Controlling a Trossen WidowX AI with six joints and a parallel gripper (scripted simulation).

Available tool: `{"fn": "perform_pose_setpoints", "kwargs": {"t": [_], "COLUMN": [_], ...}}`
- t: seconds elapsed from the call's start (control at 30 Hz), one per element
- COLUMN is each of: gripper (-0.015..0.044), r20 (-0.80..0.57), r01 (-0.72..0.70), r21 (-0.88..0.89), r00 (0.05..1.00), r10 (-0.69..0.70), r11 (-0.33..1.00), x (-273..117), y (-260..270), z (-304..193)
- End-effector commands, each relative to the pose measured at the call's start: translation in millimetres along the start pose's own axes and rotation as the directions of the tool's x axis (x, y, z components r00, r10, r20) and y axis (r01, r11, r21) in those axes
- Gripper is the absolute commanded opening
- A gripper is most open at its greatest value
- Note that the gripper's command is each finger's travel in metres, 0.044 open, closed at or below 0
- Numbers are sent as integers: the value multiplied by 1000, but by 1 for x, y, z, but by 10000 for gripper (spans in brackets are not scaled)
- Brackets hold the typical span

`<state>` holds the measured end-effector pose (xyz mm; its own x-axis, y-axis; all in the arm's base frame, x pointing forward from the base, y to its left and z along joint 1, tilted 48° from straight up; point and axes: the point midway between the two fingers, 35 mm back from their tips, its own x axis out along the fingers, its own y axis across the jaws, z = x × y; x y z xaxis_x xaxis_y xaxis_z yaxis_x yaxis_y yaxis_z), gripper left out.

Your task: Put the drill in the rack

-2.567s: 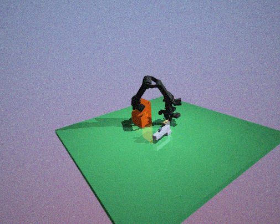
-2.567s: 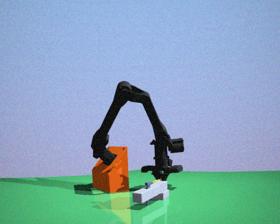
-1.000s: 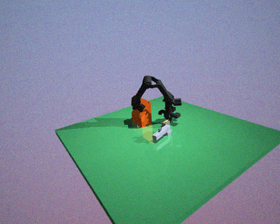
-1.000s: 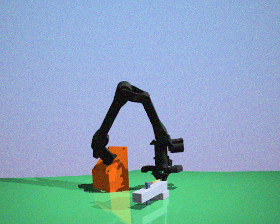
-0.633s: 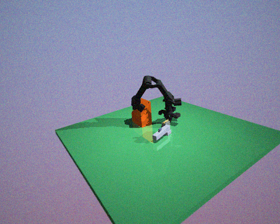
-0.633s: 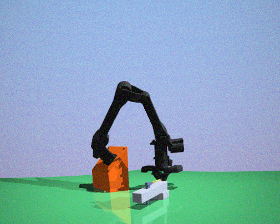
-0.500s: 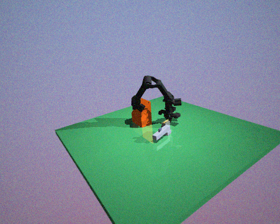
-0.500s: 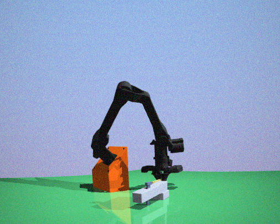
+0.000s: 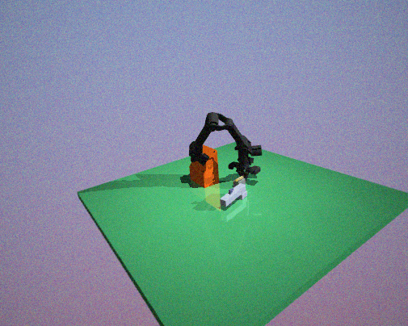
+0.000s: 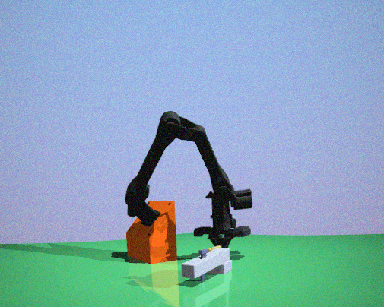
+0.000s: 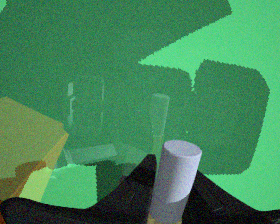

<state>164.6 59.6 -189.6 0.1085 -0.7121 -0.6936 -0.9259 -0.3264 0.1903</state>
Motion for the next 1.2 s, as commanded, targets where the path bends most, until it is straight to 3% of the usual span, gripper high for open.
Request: {"fn": "perform_pose_setpoints", "kwargs": {"t": [0.0,0.5,1.03,1.17], "gripper": [53,440,440,440], "r20": [-1,-3,-13,-64], "r01": [-2,-3,-10,34], "r21": [-1,-1,0,-78], "r00": [1000,1000,1000,997], "r10": [2,3,10,-39], "r11": [1000,1000,1000,996], "x": [0,-2,-78,-73], "y": [1,0,-1,-5], "z": [0,0,3,3]}}
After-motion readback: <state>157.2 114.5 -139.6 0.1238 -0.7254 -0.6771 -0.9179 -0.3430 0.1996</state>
